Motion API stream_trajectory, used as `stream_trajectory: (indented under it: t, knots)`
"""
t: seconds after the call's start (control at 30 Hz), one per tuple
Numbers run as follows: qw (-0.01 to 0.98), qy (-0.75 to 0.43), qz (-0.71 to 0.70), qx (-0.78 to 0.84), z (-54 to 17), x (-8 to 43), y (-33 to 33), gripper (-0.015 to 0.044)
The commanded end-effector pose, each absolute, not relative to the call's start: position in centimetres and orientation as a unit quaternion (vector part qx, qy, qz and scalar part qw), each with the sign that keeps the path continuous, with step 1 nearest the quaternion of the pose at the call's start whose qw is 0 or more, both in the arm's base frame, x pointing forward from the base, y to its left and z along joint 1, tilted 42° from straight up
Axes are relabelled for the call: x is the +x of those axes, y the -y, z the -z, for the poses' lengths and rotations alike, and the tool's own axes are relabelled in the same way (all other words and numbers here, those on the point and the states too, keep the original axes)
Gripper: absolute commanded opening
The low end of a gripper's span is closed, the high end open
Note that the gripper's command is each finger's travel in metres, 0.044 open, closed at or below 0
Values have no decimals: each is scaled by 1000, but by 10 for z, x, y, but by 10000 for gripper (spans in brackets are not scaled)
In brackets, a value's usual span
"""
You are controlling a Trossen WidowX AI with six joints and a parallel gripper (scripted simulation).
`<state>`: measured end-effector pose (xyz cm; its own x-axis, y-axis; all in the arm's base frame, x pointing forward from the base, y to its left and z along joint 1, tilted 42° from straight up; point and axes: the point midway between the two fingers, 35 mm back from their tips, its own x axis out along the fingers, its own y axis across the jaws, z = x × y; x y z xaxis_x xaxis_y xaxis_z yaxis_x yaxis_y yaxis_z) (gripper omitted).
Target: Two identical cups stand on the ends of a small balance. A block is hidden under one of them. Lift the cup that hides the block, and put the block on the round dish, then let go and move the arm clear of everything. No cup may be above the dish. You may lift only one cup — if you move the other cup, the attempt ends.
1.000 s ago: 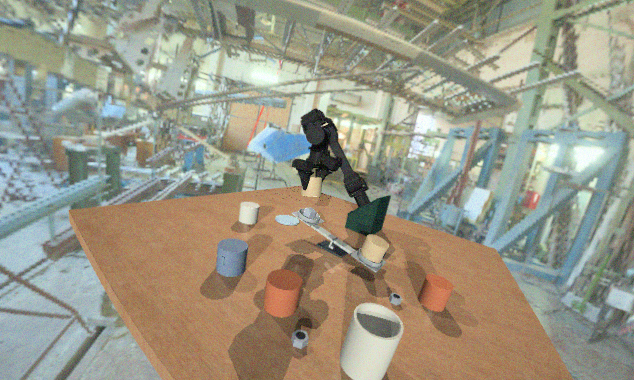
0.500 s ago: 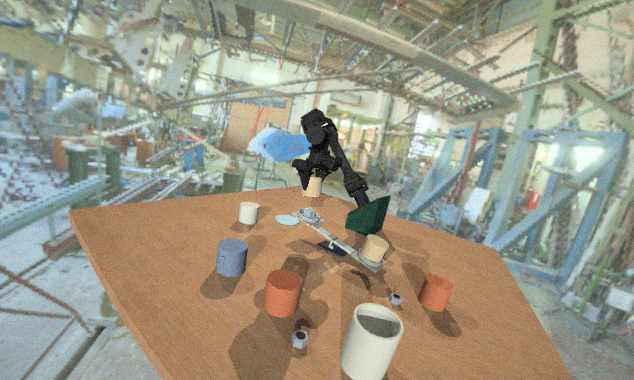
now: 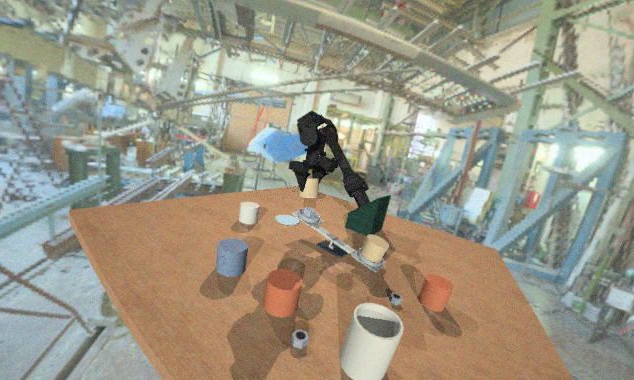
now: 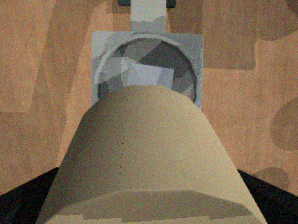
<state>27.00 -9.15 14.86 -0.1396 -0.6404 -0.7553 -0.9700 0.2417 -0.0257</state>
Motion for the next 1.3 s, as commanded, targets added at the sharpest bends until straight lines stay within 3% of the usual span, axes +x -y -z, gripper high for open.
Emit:
stream_trajectory:
  t: [0.0,1.27]
  knots:
    - [342,-712,-252,-559,-151,262,104,0]
    - [361,-703,-257,-557,-176,167,197,0]
